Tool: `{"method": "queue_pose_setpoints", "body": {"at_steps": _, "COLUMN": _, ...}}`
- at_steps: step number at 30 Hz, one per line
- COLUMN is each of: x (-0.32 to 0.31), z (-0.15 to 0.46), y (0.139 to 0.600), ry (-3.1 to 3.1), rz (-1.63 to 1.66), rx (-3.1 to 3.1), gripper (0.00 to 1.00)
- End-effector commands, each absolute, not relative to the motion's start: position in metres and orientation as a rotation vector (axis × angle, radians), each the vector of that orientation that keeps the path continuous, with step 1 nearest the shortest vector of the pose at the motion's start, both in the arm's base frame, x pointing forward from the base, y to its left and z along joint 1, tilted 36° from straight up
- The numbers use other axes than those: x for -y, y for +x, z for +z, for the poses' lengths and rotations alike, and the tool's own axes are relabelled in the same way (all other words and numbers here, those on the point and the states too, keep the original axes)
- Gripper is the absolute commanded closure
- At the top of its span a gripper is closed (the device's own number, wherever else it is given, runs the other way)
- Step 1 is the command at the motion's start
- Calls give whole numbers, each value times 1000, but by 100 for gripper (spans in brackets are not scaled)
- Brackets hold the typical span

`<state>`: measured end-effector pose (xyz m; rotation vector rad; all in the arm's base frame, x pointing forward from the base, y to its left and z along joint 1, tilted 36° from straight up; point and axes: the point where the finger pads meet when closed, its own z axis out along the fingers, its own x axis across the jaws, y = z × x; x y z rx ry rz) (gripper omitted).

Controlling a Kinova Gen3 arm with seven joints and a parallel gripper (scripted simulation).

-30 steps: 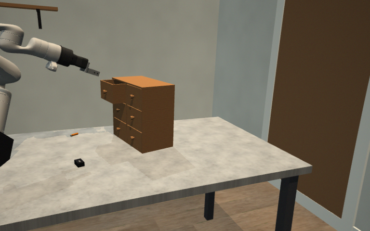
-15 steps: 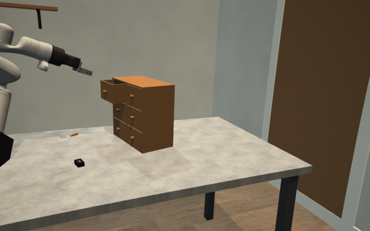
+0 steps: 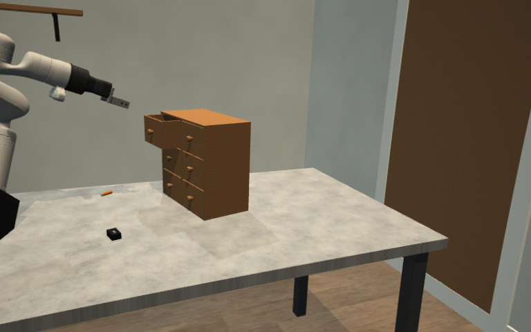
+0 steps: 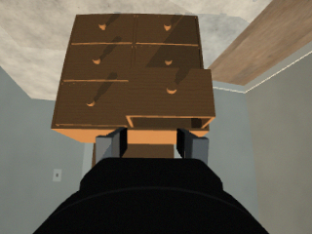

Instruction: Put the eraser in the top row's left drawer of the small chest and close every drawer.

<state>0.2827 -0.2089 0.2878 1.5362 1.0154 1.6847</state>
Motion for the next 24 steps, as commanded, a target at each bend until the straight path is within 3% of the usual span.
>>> {"method": "queue_pose_setpoints", "body": {"at_steps": 1, "x": 210, "z": 287, "y": 281, "ry": 1532, "rz": 1678, "rx": -1023, "gripper": 0}}
{"method": "queue_pose_setpoints", "body": {"at_steps": 24, "x": 210, "z": 288, "y": 281, "ry": 1543, "rz": 1673, "rx": -1040, "gripper": 0}}
